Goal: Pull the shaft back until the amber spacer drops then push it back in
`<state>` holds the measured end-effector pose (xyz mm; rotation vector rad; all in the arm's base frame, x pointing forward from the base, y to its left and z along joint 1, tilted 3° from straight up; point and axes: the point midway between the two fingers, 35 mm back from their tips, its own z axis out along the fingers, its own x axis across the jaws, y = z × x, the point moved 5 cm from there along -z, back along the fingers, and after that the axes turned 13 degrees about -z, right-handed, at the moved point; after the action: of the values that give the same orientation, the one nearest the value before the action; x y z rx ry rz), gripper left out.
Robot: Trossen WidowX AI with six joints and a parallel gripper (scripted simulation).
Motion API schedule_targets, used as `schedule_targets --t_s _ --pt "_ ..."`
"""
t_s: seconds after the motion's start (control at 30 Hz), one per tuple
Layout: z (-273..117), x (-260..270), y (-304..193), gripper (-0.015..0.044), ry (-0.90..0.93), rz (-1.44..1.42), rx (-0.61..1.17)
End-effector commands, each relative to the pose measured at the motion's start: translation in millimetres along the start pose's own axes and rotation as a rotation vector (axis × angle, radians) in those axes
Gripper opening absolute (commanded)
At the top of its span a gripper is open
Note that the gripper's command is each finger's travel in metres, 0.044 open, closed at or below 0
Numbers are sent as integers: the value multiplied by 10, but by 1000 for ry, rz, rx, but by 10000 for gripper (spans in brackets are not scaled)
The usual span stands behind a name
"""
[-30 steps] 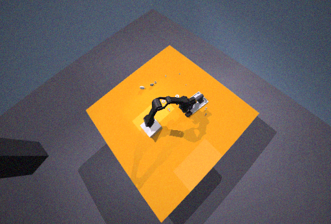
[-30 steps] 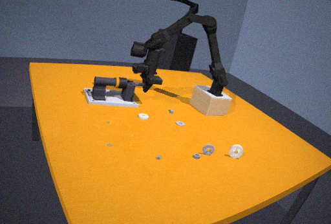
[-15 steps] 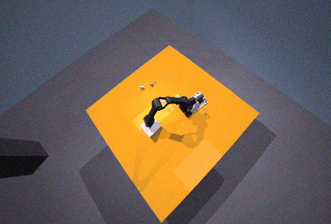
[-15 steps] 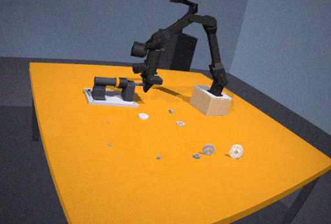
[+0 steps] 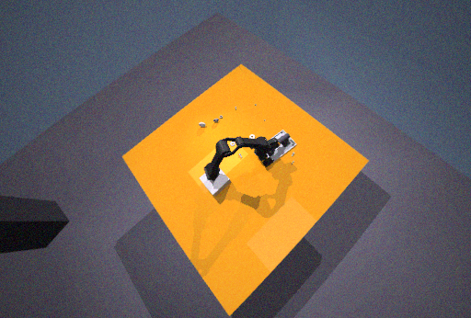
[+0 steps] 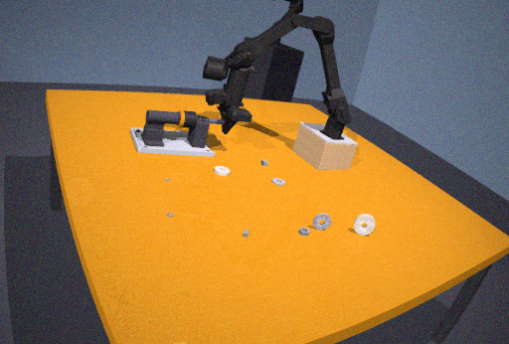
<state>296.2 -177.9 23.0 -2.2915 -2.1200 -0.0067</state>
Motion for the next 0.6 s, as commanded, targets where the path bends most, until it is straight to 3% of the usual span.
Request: schedule_targets --t_s 0.0,0.57 --pt "-8 0 -7 0 -1 -2 0" --pt "-7 3 -21 0 -1 -2 0"
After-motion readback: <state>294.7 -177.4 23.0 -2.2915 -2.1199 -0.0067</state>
